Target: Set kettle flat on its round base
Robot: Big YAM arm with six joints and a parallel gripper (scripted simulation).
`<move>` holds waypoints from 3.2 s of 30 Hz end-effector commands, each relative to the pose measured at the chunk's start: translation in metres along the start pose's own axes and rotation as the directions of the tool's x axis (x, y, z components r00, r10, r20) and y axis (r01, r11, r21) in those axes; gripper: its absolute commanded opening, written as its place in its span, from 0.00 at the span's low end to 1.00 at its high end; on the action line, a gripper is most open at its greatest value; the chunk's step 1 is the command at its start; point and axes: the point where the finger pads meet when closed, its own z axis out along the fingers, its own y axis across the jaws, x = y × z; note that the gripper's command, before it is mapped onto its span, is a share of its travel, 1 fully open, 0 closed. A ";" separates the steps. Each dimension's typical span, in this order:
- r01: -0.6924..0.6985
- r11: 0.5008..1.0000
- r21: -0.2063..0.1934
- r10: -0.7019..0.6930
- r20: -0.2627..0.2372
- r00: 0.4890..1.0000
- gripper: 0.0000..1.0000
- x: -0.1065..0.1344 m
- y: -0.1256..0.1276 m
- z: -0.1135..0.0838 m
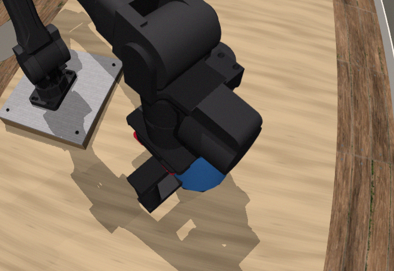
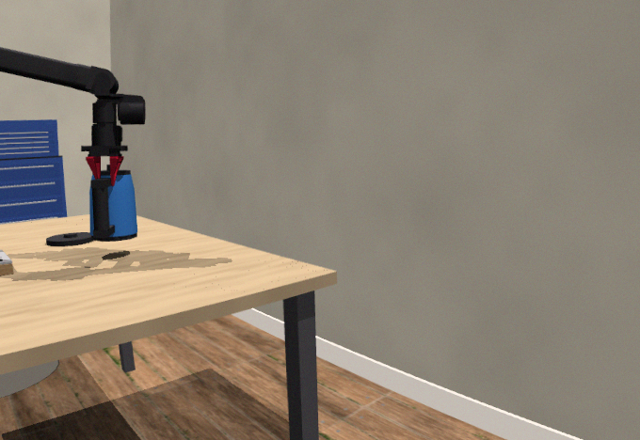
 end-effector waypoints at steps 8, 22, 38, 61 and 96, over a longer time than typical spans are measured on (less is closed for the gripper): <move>0.008 0.993 0.119 -0.010 0.016 1.000 0.00 -0.004 -0.027 -0.043; 0.008 0.993 0.117 -0.010 0.016 1.000 0.00 -0.004 -0.027 -0.043; 0.006 0.993 0.117 -0.008 0.016 1.000 0.00 -0.004 -0.027 -0.043; 0.006 0.993 0.117 -0.008 0.016 1.000 0.00 -0.004 -0.027 -0.043; 0.009 0.992 0.126 -0.012 0.020 1.000 0.00 -0.020 -0.019 -0.045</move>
